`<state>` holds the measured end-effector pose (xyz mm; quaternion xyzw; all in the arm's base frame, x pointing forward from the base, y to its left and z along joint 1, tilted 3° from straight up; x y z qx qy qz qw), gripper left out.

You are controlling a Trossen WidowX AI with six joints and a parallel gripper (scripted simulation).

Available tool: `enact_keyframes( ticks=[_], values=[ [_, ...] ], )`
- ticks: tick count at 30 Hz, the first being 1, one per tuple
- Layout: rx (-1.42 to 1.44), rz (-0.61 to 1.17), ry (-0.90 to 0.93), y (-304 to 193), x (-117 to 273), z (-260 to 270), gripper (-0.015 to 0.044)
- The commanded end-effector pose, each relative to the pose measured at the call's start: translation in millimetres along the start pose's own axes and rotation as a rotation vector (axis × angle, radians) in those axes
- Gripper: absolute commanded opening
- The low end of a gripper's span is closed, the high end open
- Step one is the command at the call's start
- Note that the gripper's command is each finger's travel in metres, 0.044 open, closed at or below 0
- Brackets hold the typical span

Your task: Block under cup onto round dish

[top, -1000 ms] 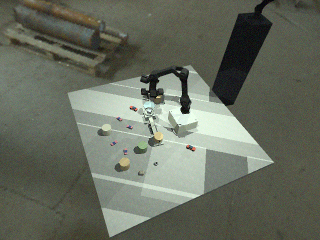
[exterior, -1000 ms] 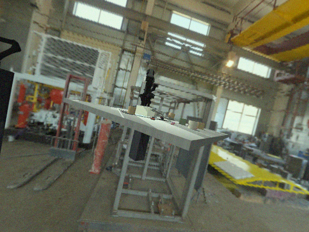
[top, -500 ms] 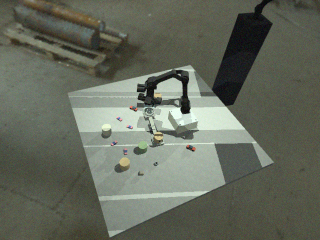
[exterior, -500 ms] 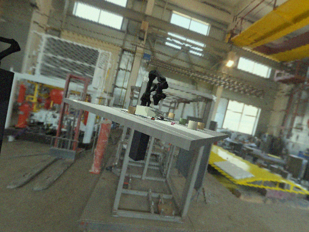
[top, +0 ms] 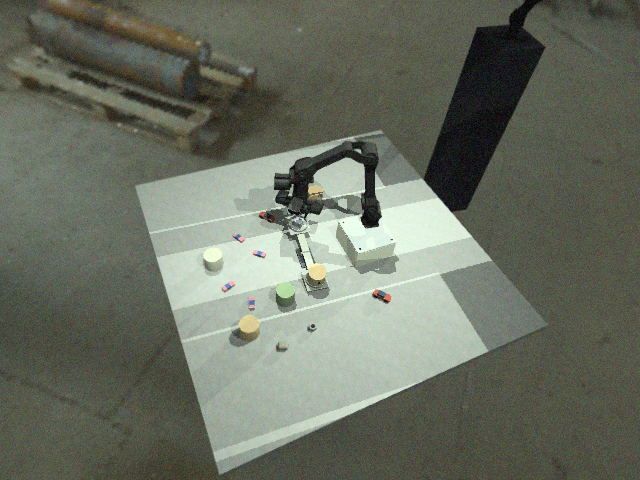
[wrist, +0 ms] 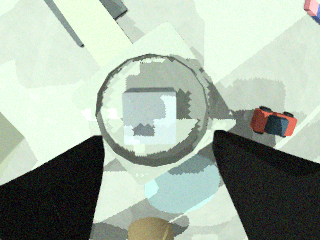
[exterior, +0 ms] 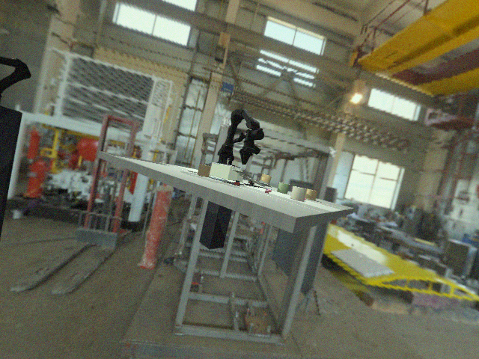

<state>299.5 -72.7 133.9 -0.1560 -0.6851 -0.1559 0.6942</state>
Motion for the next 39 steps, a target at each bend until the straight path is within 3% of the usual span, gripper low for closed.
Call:
enact_keyframes(
  ticks=[1,25,28,39],
  values=[
    [-0.008,-0.003,0.009,0.7,-7.1,1.0,0.026],
    [-0.008,-0.003,0.009,0.8,-43.2,1.5,0.026],
    [-0.008,-0.003,0.009,0.8,-43.2,1.5,0.0181],
    [-0.008,-0.003,0.009,0.8,-43.2,1.5,0.0108]
  ],
)
Point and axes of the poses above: the point midway between the two fingers, 35 mm back from their tips, its own x axis back along the fingers, its own z axis across the jaws, y = z × x, the point moved 8 cm from there along x, back along the fingers, and after that the axes turned 8 degrees about x, right-handed, at the moved point
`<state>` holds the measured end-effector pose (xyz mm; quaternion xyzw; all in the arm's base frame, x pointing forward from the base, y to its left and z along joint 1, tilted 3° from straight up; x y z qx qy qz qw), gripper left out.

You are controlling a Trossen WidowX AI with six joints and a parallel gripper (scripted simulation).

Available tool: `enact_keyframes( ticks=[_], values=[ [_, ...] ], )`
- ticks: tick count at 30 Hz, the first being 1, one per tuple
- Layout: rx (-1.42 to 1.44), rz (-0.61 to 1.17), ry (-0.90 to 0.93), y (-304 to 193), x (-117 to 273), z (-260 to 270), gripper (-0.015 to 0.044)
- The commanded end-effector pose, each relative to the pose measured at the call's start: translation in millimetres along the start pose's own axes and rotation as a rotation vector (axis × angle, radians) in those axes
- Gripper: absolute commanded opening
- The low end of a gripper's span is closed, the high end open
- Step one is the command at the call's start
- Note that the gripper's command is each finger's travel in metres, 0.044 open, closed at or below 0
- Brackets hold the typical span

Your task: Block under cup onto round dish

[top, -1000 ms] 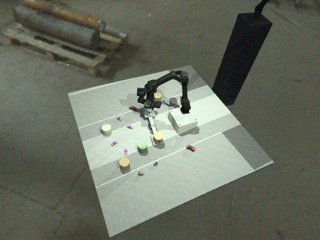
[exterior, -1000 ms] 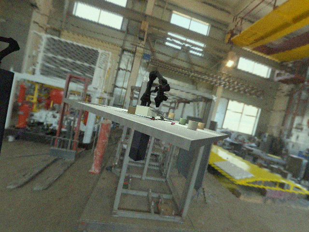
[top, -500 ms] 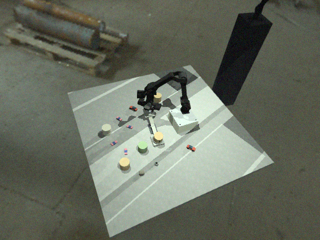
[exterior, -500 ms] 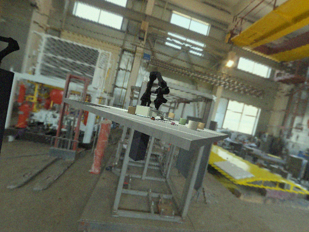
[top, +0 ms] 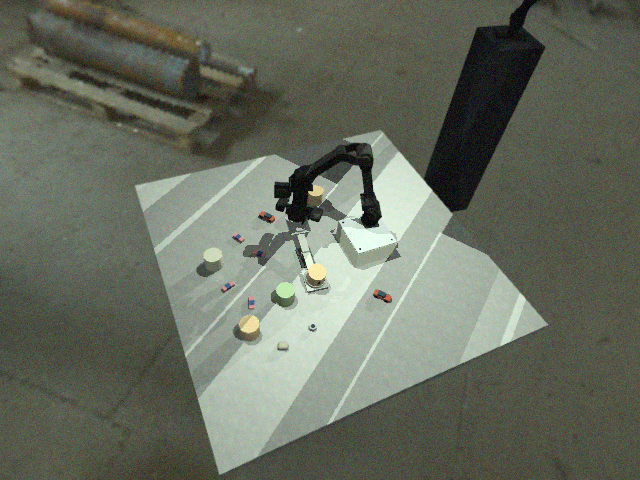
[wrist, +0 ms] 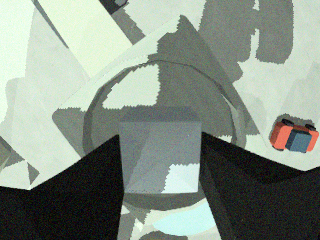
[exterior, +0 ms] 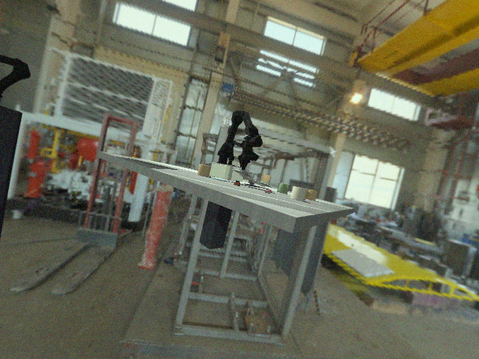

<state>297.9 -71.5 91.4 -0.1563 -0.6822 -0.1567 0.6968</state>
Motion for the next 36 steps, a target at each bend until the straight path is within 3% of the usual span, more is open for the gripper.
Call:
enact_keyframes(
  ticks=[1,4,19,24,36],
  values=[
    [-0.006,-0.004,0.001,0.3,-0.7,0.1,0.0082],
    [-0.006,-0.004,0.001,0.6,8.3,-1.4,0.0003],
    [-0.006,-0.004,0.001,-0.1,94.6,-0.3,0.0],
    [-0.006,-0.003,0.001,-4.9,90.7,-3.0,0.0],
    [-0.006,0.005,-0.002,-101.0,20.8,-27.1,0.0]
  ],
)
Point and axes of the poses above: the point midway between the two fingers, 35 mm back from their tips, its own x axis back along the fingers, its own z axis across the jaws, y = z × x, the point moved 8 cm from there along x, back along the fingers, and after that the axes turned 8 degrees about x, right-handed, at the moved point
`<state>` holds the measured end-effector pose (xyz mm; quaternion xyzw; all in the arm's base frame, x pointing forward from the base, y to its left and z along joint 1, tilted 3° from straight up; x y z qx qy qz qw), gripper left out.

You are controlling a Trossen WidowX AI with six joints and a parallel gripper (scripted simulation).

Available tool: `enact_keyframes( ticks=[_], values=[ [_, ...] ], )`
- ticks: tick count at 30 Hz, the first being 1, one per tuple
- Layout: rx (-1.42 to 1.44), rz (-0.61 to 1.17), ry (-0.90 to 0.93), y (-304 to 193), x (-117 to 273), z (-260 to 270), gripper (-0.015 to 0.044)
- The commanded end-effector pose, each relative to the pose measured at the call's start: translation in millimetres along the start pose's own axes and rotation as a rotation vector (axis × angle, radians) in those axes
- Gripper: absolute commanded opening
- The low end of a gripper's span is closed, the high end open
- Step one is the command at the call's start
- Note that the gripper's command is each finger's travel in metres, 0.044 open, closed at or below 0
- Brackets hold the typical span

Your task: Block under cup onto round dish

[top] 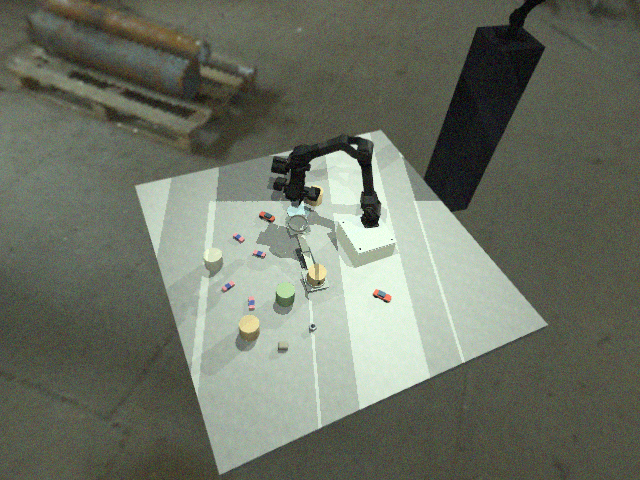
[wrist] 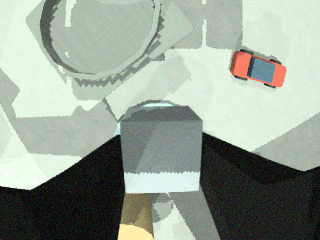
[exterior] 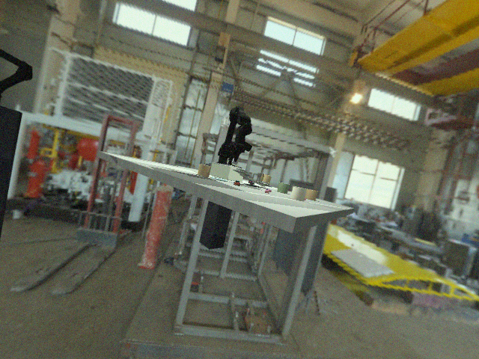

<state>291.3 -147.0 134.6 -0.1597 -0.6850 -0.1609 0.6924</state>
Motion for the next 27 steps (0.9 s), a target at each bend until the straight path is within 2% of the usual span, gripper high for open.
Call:
enact_keyframes(
  ticks=[1,6,12,20,27],
  values=[
    [0.005,0.009,0.008,-38.5,-28.4,-1.4,0.0],
    [0.004,0.012,0.009,-68.1,-49.0,1.5,0.0],
    [0.004,0.012,0.009,-68.2,-52.3,1.4,0.0],
    [0.004,0.012,0.01,-68.6,-89.7,2.1,0.0],
    [0.004,0.012,0.01,-68.6,-91.5,2.2,0.0]
  ],
)
Point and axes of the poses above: the point midway between the two fingers, 35 mm back from their tips, its own x axis back along the fingers, its own z axis across the jaws, y = z × x, the point moved 8 cm from there along x, back along the fingers, and after that the axes turned 8 degrees about x, right-handed, at the moved point
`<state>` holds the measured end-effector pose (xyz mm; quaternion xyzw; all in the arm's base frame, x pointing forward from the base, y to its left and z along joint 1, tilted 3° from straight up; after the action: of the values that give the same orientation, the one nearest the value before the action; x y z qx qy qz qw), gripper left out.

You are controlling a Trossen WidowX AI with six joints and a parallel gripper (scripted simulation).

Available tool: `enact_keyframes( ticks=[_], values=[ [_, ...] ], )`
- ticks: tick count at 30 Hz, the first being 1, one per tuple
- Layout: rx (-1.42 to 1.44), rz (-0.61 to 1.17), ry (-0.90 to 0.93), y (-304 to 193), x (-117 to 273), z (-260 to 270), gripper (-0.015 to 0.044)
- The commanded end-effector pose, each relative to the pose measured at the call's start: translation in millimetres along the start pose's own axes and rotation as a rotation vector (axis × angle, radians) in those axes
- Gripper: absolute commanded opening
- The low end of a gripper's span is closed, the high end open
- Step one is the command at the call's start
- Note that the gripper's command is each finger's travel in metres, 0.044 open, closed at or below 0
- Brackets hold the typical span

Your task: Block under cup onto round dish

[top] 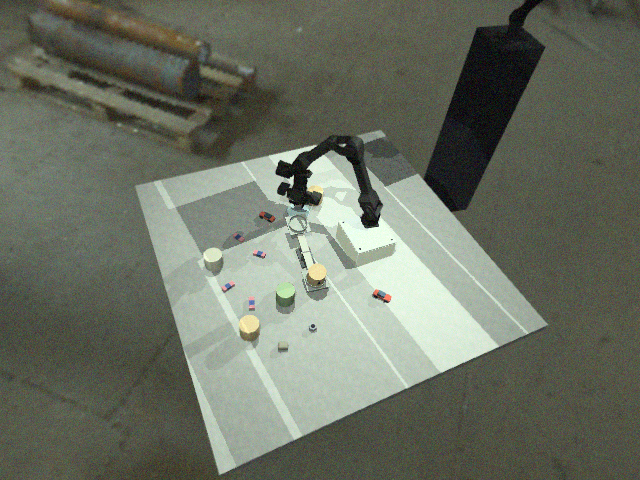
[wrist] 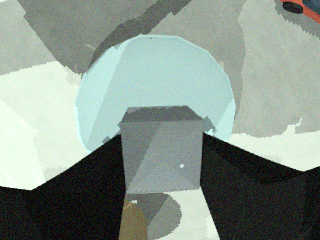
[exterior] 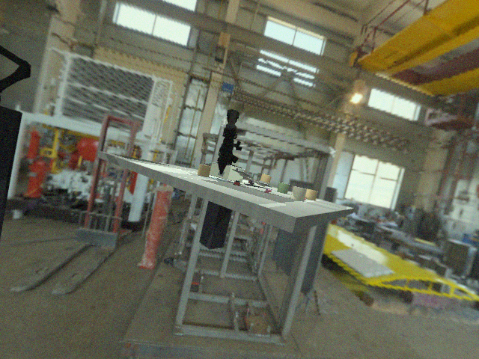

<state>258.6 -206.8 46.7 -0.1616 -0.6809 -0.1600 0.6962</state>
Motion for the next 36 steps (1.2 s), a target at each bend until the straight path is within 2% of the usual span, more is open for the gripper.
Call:
enact_keyframes(
  ticks=[1,16,32,33,36],
  values=[
    [0.006,0.005,0.0,-0.5,-4.3,0.1,0.0],
    [0.006,0.005,0.0,-0.6,-23.3,0.2,0.0],
    [0.0,0.001,-0.006,-0.5,-15.3,-1.1,0.042],
    [0.001,0.002,-0.005,-0.6,-5.9,-1.6,0.044],
    [0.006,0.005,-0.001,-0.4,35.7,-0.4,0.044]
  ],
)
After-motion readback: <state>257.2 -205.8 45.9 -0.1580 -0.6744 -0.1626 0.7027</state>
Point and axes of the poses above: the point midway between the two fingers, 35 mm back from their tips, its own x axis back along the fingers, its own z axis across the jaws, y = z × x, the point moved 8 cm from there along x, back along the fingers, and after that the axes turned 8 degrees about x, right-handed, at the moved point
